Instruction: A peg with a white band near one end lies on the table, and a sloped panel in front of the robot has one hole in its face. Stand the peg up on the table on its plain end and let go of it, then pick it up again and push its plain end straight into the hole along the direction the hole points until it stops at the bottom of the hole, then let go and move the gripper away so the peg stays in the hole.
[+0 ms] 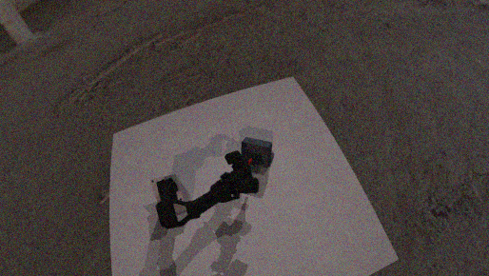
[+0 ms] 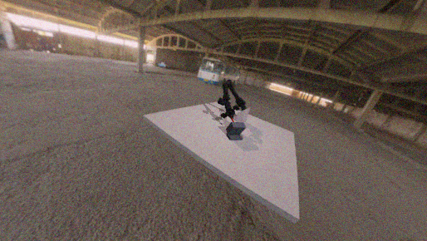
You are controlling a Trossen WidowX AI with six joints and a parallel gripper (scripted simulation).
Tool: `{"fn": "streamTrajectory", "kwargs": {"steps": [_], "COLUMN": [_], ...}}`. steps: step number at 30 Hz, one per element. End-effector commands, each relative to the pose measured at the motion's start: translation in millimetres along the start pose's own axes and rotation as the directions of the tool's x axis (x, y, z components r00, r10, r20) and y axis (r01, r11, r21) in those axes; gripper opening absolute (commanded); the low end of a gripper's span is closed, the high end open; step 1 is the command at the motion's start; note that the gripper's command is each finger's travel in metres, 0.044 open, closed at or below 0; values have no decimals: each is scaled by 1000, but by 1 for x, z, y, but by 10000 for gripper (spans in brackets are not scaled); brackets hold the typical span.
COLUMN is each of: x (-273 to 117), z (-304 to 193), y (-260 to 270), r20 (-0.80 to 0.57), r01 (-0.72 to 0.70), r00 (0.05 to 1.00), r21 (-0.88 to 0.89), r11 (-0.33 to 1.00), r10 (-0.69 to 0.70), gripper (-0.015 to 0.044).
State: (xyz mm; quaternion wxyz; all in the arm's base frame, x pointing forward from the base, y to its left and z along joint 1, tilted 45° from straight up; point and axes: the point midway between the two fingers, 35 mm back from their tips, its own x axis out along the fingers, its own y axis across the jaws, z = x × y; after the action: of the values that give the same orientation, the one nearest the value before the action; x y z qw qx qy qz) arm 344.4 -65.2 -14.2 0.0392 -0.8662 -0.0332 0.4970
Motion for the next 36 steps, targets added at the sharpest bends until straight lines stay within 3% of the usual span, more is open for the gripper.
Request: {"fn": "streamTrajectory", "kwargs": {"steps": [1, 36], "x": [2, 27], "z": [0, 0], "y": [-1, -1], "r20": [-6, -20], "r01": [9, 21], "r00": [1000, 1000], "r21": [3, -5], "r11": [1000, 1000], "r10": [-9, -21], "gripper": [0, 0]}}
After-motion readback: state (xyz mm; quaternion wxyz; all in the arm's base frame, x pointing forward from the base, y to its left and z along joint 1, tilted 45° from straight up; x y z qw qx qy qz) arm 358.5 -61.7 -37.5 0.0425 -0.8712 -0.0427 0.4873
